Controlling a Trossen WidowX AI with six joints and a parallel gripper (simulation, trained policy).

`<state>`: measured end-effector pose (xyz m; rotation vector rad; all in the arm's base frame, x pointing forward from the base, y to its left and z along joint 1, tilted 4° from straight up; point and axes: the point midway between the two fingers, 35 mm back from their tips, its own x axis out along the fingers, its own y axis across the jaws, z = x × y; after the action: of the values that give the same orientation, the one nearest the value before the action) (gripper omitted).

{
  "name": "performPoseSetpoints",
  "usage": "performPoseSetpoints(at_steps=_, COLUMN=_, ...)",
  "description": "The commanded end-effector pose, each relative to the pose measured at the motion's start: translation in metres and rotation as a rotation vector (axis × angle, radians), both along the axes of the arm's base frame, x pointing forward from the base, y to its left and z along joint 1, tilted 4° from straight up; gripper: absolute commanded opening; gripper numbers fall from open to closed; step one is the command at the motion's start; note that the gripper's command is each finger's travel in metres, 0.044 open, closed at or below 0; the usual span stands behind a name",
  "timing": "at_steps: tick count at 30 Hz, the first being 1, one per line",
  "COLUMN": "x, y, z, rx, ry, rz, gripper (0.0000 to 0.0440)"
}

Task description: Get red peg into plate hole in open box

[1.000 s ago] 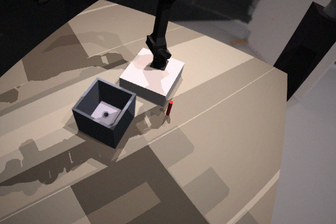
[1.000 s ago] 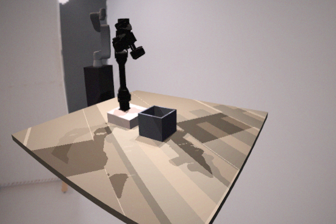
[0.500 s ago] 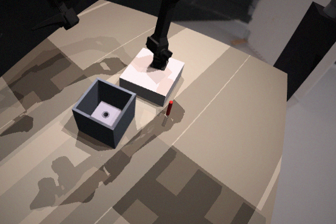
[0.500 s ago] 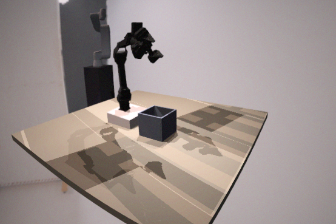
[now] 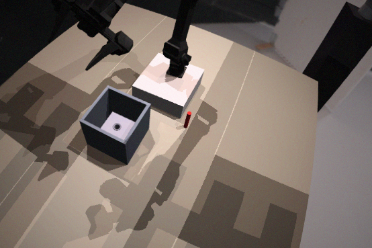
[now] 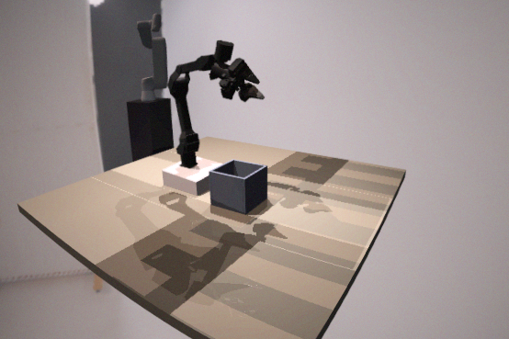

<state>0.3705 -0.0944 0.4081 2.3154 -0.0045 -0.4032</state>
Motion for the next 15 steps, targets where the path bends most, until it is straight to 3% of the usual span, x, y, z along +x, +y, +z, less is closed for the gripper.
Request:
performPoseSetpoints(at_steps=1, x=0.0, y=0.021, z=-0.015, rx=0.032, ry=0.048, rz=0.053, gripper=0.044)
performPoseSetpoints(at_steps=15, x=-0.021, y=0.111, z=-0.085, rx=0.102, ry=0.306, rz=0.297, gripper=0.0439)
